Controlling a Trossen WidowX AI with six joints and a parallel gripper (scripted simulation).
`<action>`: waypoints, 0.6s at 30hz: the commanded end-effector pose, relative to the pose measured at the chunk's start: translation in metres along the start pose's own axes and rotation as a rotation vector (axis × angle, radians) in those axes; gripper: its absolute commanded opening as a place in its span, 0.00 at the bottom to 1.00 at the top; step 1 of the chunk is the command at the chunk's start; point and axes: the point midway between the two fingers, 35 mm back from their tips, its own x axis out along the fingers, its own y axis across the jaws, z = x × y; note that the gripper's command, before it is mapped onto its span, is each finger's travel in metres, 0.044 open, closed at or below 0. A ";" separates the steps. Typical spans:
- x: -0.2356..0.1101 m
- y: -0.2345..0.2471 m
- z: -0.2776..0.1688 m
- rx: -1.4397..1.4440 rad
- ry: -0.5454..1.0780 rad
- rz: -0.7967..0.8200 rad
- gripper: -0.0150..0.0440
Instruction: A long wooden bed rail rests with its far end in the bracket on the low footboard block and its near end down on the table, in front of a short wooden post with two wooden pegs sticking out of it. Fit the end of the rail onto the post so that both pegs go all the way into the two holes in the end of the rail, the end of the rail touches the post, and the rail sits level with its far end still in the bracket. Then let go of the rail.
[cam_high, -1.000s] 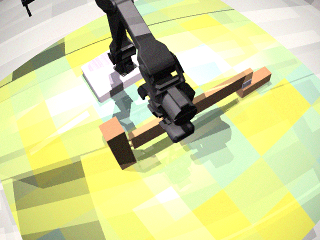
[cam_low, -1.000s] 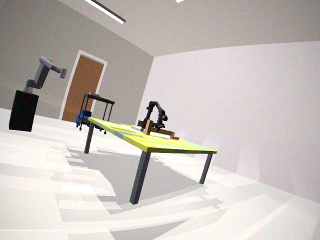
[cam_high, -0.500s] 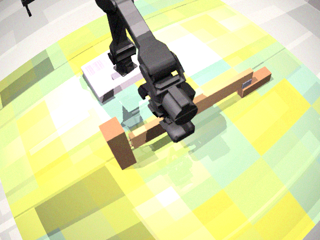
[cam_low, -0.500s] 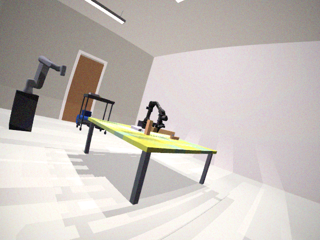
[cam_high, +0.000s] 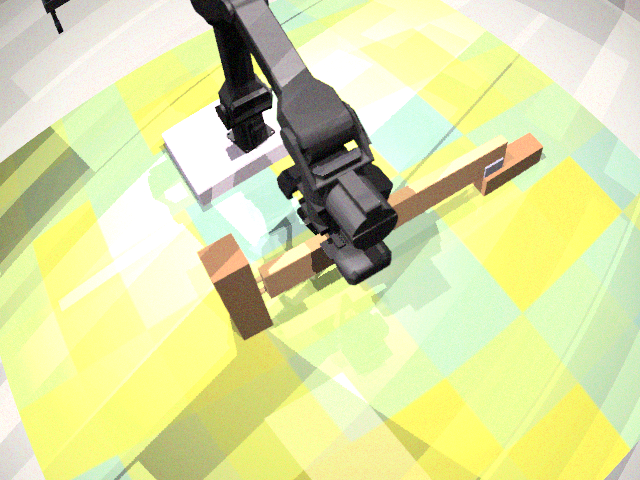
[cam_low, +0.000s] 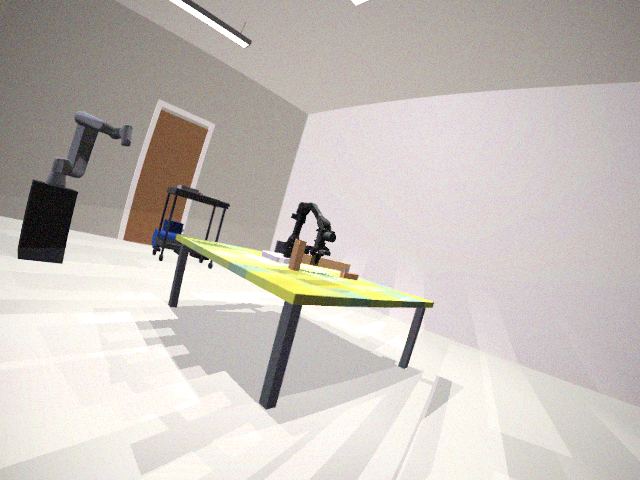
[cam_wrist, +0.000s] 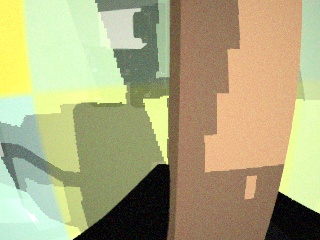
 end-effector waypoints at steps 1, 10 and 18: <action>0.001 0.000 0.001 0.002 0.000 0.000 0.25; 0.001 0.001 0.000 0.002 0.000 0.001 0.25; 0.001 0.001 -0.002 0.002 0.000 0.001 0.25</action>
